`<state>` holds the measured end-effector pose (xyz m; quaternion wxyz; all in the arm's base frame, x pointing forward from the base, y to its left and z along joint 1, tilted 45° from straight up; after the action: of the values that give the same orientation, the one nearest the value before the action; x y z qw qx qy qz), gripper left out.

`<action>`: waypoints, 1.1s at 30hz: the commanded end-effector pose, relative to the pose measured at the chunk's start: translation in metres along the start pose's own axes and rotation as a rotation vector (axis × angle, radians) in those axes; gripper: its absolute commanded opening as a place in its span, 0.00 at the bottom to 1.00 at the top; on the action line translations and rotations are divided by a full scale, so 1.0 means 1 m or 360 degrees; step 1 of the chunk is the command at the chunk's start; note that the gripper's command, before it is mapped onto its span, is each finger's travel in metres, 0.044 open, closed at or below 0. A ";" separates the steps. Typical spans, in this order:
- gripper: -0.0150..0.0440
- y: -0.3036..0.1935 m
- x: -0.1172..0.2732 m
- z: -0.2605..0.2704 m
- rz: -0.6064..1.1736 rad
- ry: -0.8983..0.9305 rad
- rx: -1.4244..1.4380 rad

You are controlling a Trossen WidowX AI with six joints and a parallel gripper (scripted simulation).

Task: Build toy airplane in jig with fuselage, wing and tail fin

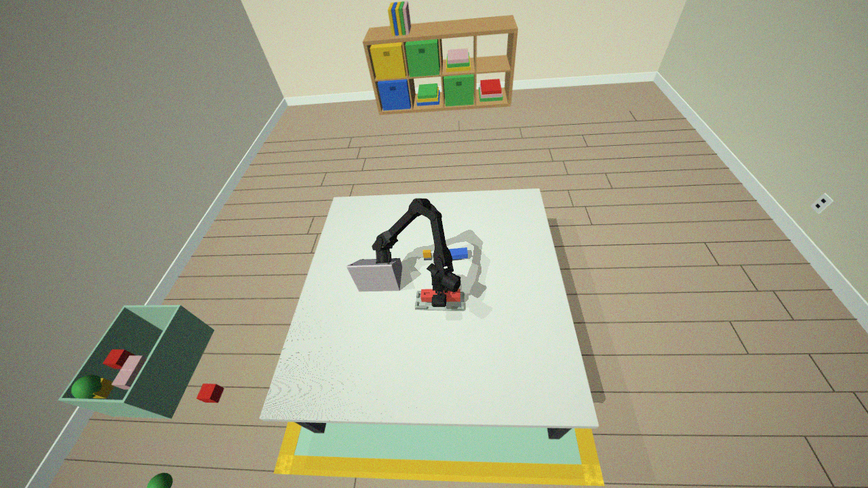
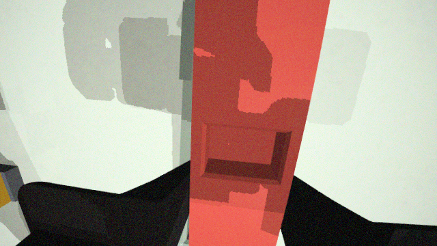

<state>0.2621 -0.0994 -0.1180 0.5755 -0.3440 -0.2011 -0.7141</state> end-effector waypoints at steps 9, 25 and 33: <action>0.59 -0.002 -0.019 0.000 0.0002 0.0011 -0.0013; 0.40 -0.001 -0.018 0.000 0.0006 0.0004 -0.0001; 0.75 -0.001 -0.018 0.000 0.0006 0.0004 -0.0001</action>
<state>0.2625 -0.0865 -0.1311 0.5768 -0.3437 -0.1989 -0.7138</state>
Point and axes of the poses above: the point midway between the two fingers, 35 mm back from their tips, its own x axis back along the fingers, its own z axis across the jaws, y = z × x, the point moved 3 cm from there along x, back along the fingers, and after that the axes turned 10 degrees about -x, right-handed, at the moved point
